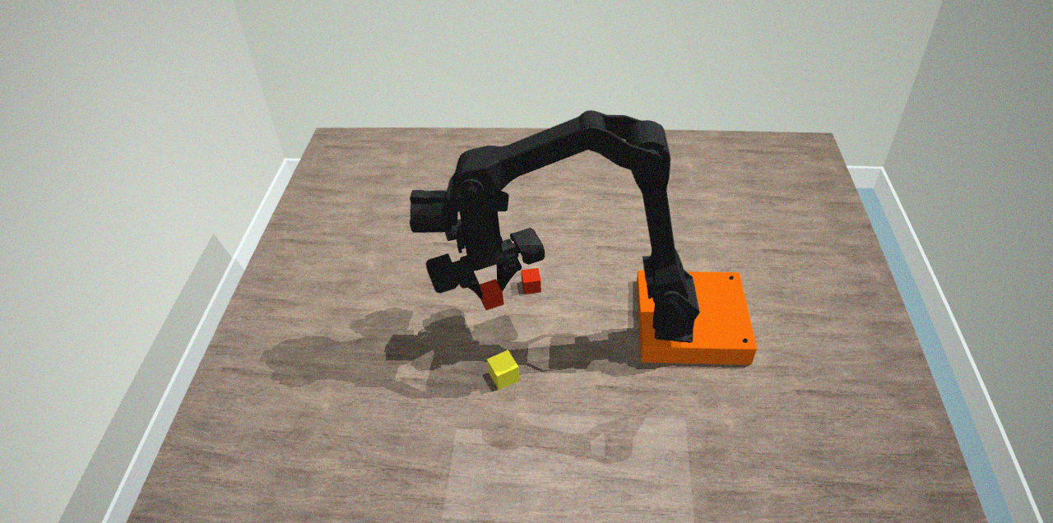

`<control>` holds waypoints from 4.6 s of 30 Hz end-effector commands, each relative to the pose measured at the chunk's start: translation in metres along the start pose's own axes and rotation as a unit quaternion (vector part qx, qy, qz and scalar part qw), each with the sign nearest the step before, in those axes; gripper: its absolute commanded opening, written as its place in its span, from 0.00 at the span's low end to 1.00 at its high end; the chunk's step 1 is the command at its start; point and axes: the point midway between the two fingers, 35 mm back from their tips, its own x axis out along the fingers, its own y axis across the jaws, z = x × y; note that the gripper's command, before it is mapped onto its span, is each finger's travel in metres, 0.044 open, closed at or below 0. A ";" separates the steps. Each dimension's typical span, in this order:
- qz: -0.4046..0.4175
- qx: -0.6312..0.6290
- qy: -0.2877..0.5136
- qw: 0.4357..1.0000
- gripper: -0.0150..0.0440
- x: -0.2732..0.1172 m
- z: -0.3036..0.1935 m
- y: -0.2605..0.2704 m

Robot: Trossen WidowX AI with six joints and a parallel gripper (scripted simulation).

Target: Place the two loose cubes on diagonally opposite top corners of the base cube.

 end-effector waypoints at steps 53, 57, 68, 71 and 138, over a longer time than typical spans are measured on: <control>0.007 -0.771 -0.006 0.636 0.43 0.006 -0.060 0.007; 0.007 -0.819 -0.007 0.574 0.43 0.008 -0.065 0.007; 0.005 -0.922 -0.008 0.388 0.43 0.015 -0.079 0.006; 0.005 -0.938 -0.008 0.346 0.43 0.016 -0.082 0.005; 0.005 -0.940 -0.008 0.342 0.60 0.044 -0.085 0.007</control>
